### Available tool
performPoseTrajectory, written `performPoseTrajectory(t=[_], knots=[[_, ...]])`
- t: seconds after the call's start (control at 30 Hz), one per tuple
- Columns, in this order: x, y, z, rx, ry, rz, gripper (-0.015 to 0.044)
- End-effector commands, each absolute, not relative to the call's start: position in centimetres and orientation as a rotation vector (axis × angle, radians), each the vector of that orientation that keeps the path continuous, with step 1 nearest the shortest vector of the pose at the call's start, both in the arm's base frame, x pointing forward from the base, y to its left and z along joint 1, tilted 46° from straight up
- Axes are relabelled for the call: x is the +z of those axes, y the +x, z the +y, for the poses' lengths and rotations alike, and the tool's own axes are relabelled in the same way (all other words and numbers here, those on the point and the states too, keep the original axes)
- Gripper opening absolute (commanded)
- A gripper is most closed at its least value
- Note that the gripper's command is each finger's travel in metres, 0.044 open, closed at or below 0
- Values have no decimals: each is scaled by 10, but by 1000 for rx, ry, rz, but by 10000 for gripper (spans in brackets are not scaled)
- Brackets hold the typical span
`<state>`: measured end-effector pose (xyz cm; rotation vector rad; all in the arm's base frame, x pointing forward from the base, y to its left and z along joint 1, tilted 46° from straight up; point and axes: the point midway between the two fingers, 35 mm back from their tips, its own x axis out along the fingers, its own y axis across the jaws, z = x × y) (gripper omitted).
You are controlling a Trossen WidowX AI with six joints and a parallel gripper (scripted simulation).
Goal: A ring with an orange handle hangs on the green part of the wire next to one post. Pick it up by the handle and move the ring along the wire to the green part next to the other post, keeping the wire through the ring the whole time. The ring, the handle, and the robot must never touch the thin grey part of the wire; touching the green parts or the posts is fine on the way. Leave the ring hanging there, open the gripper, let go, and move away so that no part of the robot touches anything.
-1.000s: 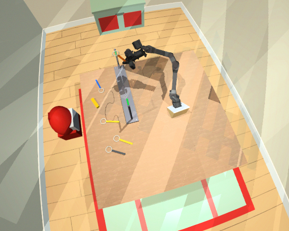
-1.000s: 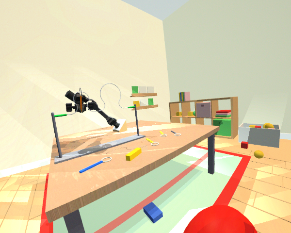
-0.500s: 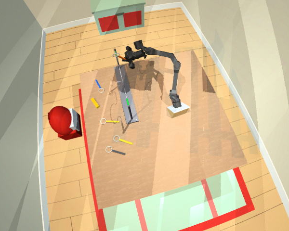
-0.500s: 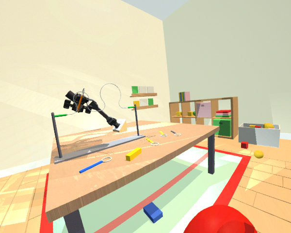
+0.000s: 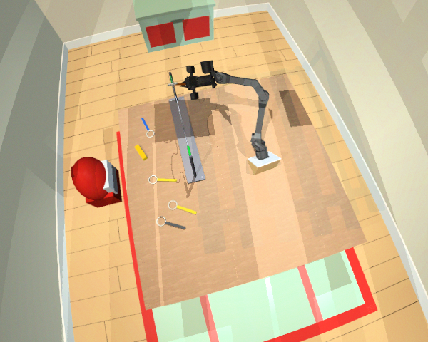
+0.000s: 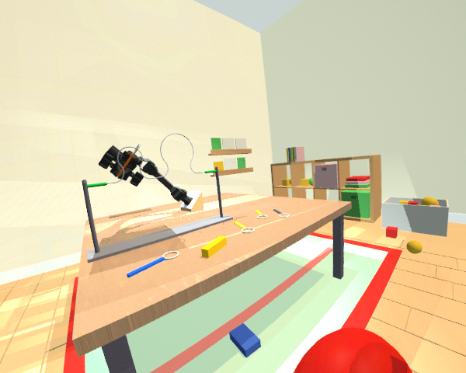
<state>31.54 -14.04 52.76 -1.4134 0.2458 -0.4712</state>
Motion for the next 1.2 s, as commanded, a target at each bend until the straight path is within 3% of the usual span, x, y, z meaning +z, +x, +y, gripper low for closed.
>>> performPoseTrajectory(t=[0.0, 1.17], knots=[[534, 314, -140, -499, -1502, 227, -150], [582, 308, -124, -715, -2206, 48, -150]])
